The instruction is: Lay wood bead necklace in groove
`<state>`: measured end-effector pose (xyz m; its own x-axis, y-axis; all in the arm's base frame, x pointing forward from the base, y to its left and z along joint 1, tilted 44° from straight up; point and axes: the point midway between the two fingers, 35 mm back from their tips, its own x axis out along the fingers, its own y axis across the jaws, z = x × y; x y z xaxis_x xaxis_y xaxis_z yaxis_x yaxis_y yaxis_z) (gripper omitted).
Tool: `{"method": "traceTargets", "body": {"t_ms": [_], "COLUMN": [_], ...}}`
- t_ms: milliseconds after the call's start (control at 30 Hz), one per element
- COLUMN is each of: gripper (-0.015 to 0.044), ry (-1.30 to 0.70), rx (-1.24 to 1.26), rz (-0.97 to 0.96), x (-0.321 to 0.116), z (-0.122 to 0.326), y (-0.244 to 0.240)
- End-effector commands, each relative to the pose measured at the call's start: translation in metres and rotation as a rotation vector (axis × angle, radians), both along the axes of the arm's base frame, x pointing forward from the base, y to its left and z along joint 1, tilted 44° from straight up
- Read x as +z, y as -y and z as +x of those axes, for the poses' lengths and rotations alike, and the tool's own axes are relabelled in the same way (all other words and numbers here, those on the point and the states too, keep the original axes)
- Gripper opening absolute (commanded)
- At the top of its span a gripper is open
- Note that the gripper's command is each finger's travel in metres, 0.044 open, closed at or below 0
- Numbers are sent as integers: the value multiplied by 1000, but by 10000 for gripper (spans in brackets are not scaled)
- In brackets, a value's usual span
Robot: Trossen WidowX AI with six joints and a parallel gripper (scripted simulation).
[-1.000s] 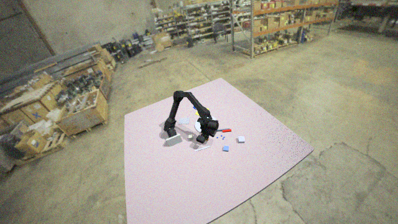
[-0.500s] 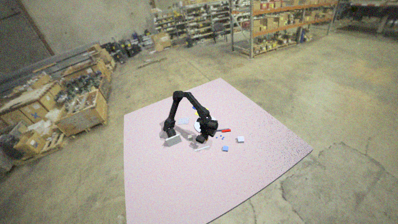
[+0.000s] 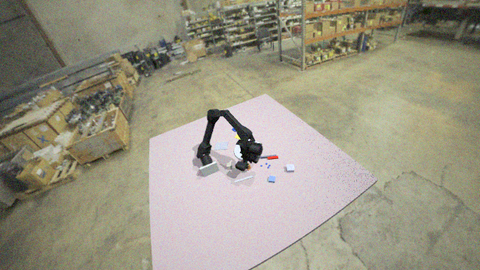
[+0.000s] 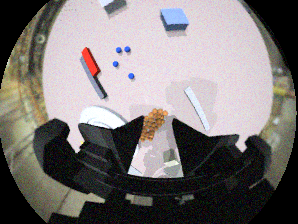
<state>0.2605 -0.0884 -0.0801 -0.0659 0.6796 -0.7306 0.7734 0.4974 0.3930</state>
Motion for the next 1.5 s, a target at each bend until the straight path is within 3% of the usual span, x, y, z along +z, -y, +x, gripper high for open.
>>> {"method": "traceTargets", "body": {"t_ms": [0,167,767,1000,1467], "gripper": [315,440,440,256,250], "ry": [1,1,1,11,17], "rx": [6,6,6,16,22], "rz": [-4,-4,-4,4,1], "x": [4,4,4,10,-4], "z": [0,0,0,-1,-1], "y": [4,4,4,8,-4]}}
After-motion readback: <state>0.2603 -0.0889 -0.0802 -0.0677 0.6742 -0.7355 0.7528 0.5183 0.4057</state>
